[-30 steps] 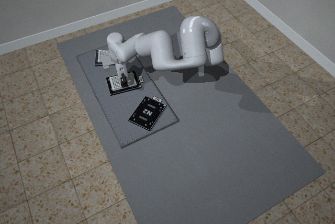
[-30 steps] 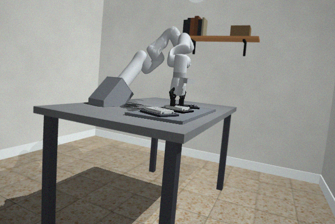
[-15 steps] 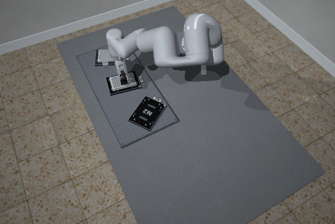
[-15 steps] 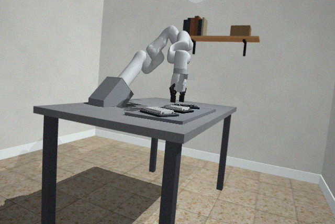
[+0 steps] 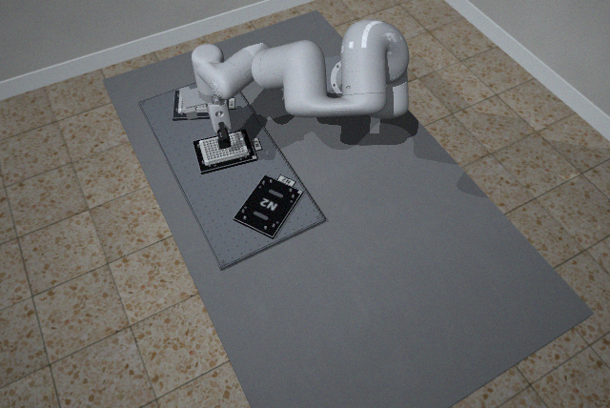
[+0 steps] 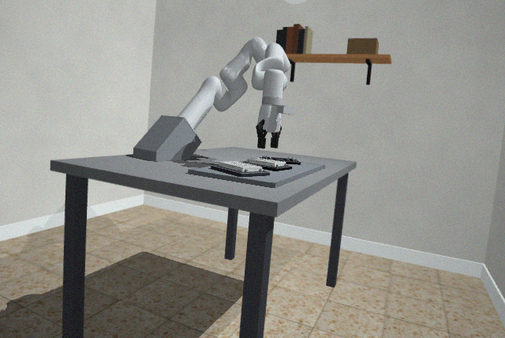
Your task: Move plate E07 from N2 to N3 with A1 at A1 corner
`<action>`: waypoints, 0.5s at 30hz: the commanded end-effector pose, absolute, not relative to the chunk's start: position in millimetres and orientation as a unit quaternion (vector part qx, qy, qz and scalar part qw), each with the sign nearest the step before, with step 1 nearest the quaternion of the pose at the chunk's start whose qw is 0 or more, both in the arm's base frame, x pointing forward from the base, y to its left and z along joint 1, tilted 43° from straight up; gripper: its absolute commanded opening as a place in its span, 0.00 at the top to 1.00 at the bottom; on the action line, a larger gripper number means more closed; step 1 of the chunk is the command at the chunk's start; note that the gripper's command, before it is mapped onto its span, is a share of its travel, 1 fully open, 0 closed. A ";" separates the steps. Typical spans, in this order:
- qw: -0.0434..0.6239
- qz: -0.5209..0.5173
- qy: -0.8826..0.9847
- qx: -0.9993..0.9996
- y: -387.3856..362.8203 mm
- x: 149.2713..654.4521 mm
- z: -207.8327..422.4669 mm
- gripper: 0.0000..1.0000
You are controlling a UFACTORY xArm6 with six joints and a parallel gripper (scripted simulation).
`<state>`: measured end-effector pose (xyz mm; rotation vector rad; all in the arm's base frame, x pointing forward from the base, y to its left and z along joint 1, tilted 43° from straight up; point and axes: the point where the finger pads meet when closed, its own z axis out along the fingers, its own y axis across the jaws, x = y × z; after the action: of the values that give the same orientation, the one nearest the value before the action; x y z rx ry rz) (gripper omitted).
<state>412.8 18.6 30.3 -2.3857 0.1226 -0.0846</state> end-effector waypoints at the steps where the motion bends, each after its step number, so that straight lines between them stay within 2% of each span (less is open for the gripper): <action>1: 0.366 -0.034 0.048 -0.929 14.9 413.4 34.2 0.00; 15: 0.366 -0.034 0.048 -0.929 0.2 411.3 50.0 0.00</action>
<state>410.4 3.2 46.9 -2.3856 0.1226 -0.0837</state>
